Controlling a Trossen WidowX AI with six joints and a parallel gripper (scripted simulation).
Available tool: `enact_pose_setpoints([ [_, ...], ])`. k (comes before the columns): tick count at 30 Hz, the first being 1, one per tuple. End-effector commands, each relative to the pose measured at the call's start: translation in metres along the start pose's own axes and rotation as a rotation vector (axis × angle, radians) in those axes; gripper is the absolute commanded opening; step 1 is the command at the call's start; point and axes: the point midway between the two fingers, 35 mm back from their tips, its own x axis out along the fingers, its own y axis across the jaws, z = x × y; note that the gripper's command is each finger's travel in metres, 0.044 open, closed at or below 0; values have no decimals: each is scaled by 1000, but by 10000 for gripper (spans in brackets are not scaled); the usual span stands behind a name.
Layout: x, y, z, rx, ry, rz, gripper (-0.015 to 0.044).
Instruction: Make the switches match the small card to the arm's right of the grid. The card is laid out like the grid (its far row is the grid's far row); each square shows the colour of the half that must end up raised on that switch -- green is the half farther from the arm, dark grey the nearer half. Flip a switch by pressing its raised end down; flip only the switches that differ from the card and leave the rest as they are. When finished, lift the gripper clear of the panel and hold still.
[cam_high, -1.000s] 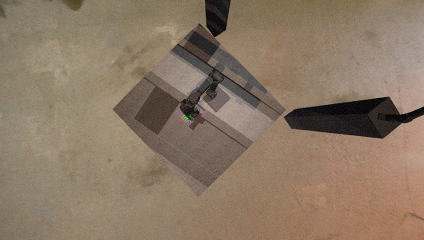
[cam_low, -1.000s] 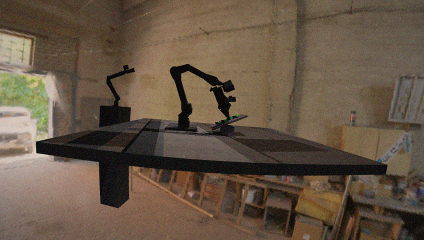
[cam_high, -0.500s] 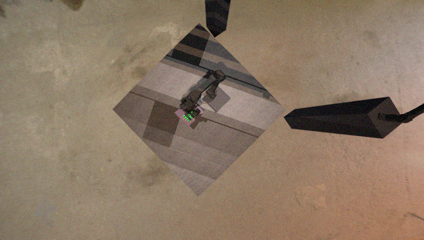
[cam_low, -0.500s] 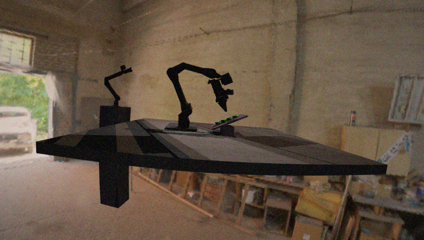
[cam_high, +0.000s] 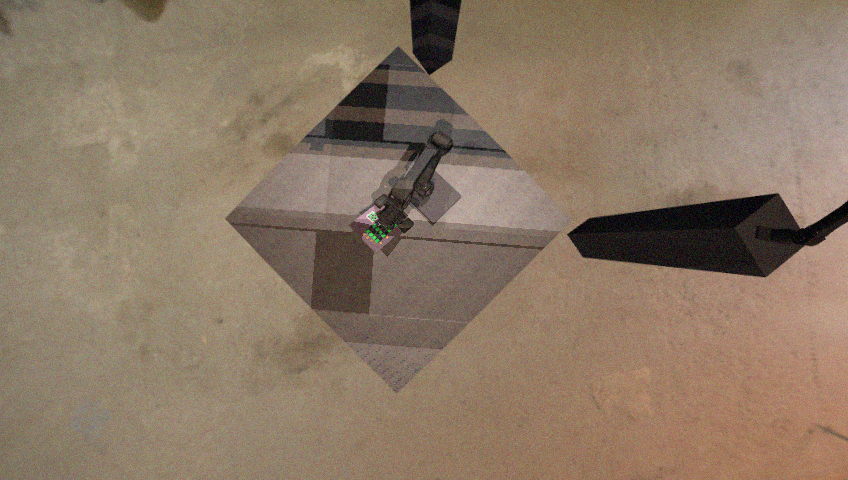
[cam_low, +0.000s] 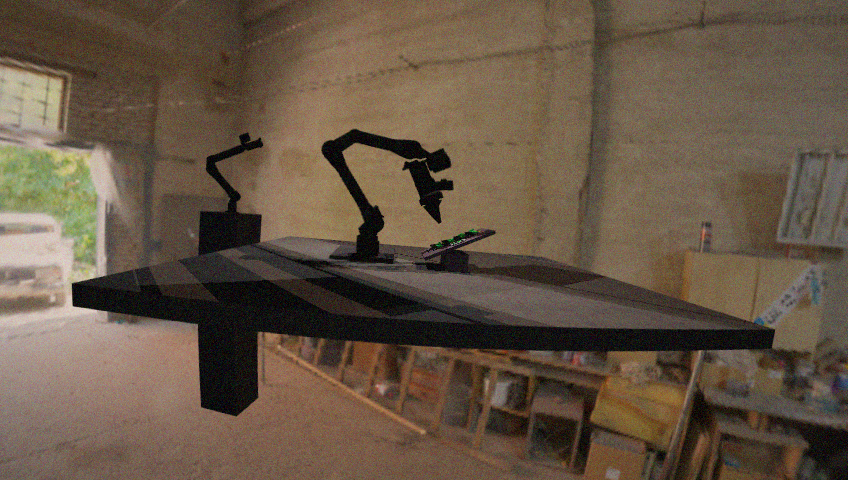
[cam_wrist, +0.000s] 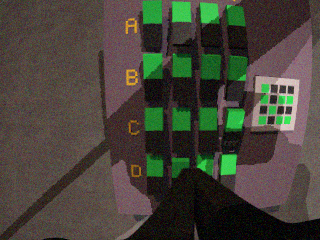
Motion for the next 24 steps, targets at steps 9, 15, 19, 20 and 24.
enact_pose_setpoints([
  [9,40,0,-7,6,-9,-8,0],
  [15,44,0,-7,6,-9,-8,0],
  [19,50,0,-7,6,-9,-8,0],
  [20,51,0,-7,6,-9,-8,0],
  [24,55,0,-7,6,-10,-8,0],
])
